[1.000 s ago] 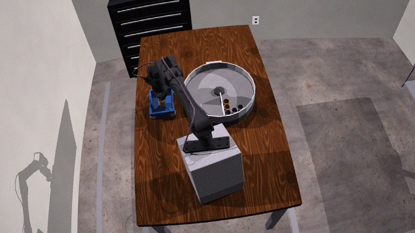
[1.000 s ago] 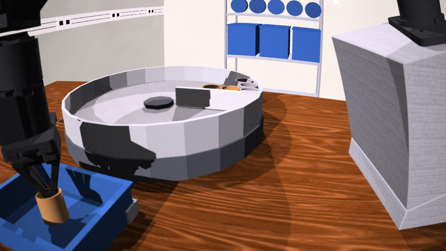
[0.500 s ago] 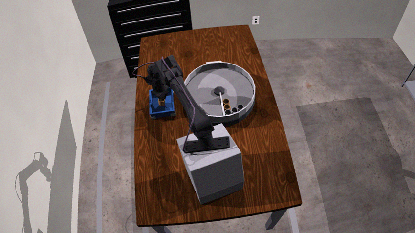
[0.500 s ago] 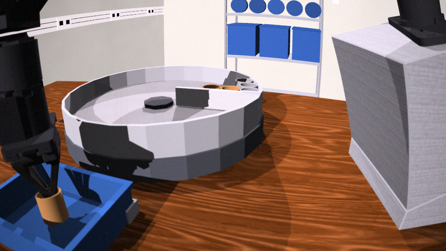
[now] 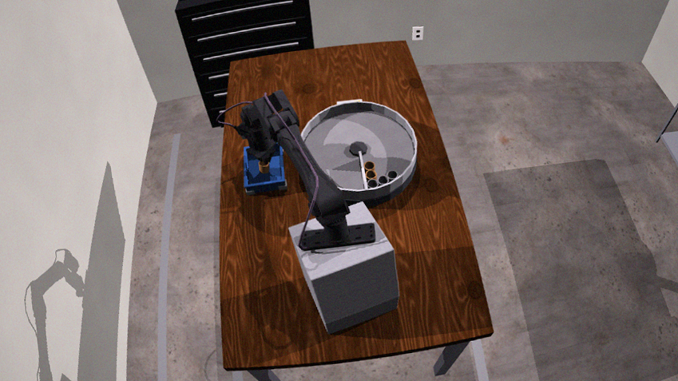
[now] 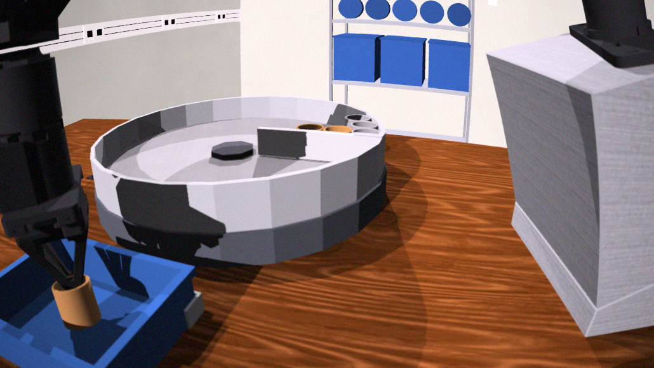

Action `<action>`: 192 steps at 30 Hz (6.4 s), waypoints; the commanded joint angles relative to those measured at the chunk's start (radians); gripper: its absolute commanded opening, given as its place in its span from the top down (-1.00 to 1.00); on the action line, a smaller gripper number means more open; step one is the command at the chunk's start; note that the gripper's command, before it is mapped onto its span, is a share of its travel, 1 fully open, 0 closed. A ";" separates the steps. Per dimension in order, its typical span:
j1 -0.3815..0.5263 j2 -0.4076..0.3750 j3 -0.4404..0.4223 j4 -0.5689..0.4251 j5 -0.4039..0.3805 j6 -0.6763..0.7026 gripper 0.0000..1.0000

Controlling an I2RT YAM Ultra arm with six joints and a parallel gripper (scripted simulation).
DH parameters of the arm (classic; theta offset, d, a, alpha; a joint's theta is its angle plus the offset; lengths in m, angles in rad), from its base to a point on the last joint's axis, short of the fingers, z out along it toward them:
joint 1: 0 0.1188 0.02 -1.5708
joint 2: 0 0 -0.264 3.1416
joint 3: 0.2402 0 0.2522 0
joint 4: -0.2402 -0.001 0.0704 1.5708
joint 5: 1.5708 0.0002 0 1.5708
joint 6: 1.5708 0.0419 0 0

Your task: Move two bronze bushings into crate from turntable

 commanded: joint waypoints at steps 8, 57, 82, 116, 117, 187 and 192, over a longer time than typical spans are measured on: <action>-0.001 -0.029 0.037 -0.003 -0.010 -0.011 1.00; -0.003 0.002 0.054 0.002 -0.010 -0.012 1.00; -0.005 0.001 0.050 0.012 -0.011 -0.012 1.00; -0.005 0.001 0.050 0.011 -0.011 -0.012 1.00; -0.005 0.001 0.050 0.012 -0.011 -0.012 1.00; -0.008 -0.033 -0.035 0.043 -0.009 -0.013 1.00; -0.008 -0.033 -0.034 0.043 -0.009 -0.013 1.00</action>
